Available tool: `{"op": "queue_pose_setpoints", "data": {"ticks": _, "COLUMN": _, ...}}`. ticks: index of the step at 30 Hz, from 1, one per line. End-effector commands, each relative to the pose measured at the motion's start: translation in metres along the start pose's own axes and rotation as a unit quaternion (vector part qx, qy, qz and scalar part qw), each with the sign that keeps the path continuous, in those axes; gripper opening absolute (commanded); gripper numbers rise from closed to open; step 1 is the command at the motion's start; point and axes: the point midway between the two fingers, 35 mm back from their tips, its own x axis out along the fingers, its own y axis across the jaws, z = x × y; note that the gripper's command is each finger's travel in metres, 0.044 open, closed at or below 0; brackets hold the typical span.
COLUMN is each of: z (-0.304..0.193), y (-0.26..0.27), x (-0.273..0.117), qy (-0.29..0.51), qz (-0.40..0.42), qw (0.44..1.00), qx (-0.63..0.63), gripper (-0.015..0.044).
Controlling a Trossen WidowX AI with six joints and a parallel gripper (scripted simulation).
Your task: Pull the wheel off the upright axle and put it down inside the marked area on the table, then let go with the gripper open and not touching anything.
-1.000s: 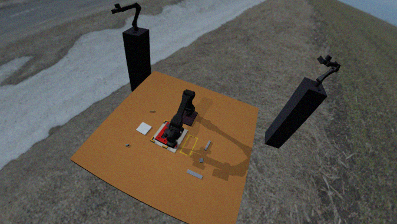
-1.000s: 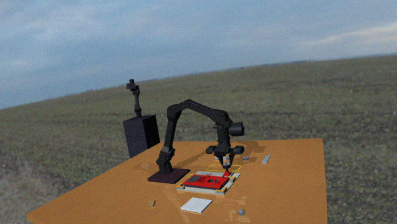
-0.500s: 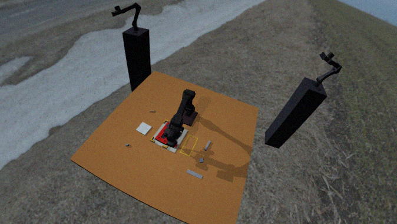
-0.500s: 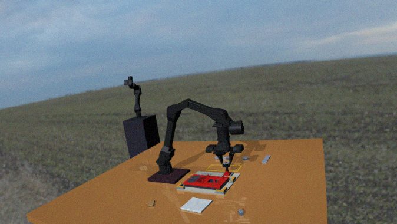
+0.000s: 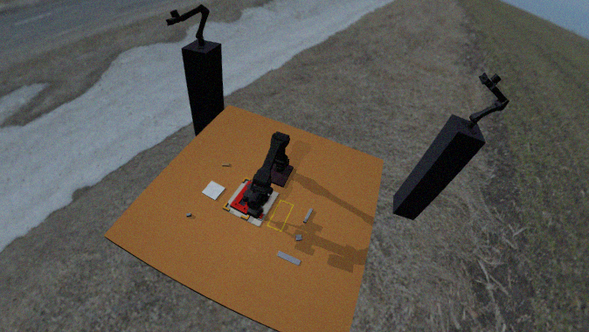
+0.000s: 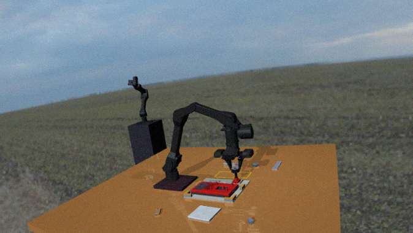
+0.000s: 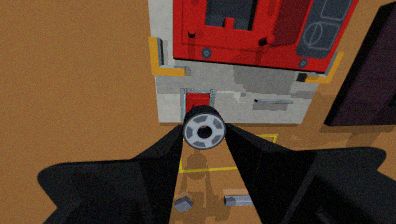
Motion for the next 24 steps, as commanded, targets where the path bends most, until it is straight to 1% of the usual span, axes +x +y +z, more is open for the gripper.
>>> {"op": "queue_pose_setpoints", "data": {"ticks": 1, "z": 0.000, "y": 0.001, "x": -0.003, "qy": -0.001, "qz": 0.002, "qw": 1.000, "qx": 0.002, "gripper": 0.0000}}
{"op": "queue_pose_setpoints", "data": {"ticks": 9, "z": 0.000, "y": 0.001, "x": -0.008, "qy": -0.001, "qz": 0.002, "qw": 1.000, "qx": 0.002, "gripper": 0.0000}}
{"op": "queue_pose_setpoints", "data": {"ticks": 20, "z": 0.000, "y": -0.001, "x": -0.039, "qy": -0.001, "qz": 0.002, "qw": 1.000, "qx": 0.002, "gripper": 0.0000}}
{"op": "queue_pose_setpoints", "data": {"ticks": 21, "z": 0.000, "y": -0.002, "x": -0.039, "qy": -0.001, "qz": 0.002, "qw": 1.000, "qx": 0.002, "gripper": 0.0000}}
{"op": "queue_pose_setpoints", "data": {"ticks": 22, "z": -0.001, "y": -0.002, "x": -0.030, "qy": 0.000, "qz": -0.003, "qw": 1.000, "qx": 0.000, "gripper": 0.0000}}
{"op": "queue_pose_setpoints", "data": {"ticks": 24, "z": -0.007, "y": -0.004, "x": -0.030, "qy": 0.000, "qz": -0.003, "qw": 1.000, "qx": 0.000, "gripper": 0.0000}}
